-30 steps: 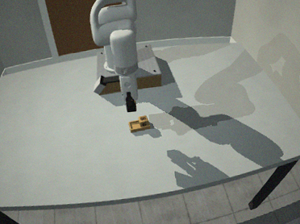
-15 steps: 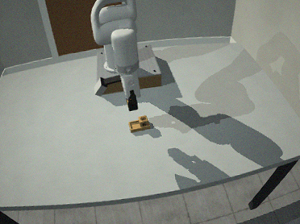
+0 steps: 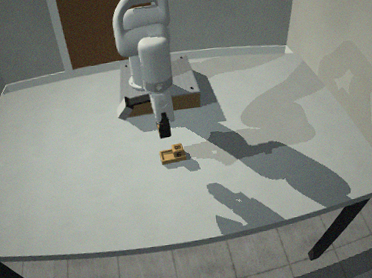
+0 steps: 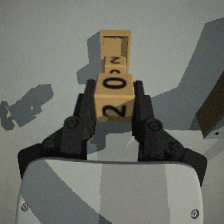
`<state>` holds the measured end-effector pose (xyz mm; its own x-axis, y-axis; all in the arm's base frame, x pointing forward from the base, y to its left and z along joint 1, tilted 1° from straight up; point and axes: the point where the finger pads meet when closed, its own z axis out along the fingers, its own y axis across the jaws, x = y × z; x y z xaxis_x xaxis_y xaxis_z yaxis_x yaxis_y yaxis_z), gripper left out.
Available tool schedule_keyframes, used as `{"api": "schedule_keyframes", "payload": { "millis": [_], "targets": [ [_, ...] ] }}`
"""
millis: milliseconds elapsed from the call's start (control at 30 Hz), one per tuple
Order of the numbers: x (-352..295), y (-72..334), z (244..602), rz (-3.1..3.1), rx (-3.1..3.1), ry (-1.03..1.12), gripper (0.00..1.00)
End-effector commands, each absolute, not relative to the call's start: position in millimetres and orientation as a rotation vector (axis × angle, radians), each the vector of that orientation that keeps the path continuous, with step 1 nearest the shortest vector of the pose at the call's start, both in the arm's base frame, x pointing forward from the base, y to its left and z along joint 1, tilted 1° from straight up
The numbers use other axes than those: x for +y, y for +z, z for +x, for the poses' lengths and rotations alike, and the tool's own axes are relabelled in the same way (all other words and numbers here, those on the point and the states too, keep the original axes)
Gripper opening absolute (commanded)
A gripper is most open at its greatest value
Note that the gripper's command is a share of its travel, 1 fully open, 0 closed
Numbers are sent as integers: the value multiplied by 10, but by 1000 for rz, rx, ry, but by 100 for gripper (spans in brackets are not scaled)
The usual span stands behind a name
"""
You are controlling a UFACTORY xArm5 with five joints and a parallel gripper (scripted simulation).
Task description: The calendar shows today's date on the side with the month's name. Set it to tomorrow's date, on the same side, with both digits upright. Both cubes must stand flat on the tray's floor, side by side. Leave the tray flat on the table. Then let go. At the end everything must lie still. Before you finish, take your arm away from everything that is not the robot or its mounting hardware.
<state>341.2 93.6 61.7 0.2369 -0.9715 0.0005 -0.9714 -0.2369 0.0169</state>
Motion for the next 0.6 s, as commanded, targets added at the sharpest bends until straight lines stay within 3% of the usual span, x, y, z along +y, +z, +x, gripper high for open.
{"api": "schedule_keyframes", "payload": {
  "millis": [0,567],
  "targets": [
    [940,599,3421,2461,-1933,-14,29],
    [943,176,3411,2460,-1933,-15,29]
  ]
}}
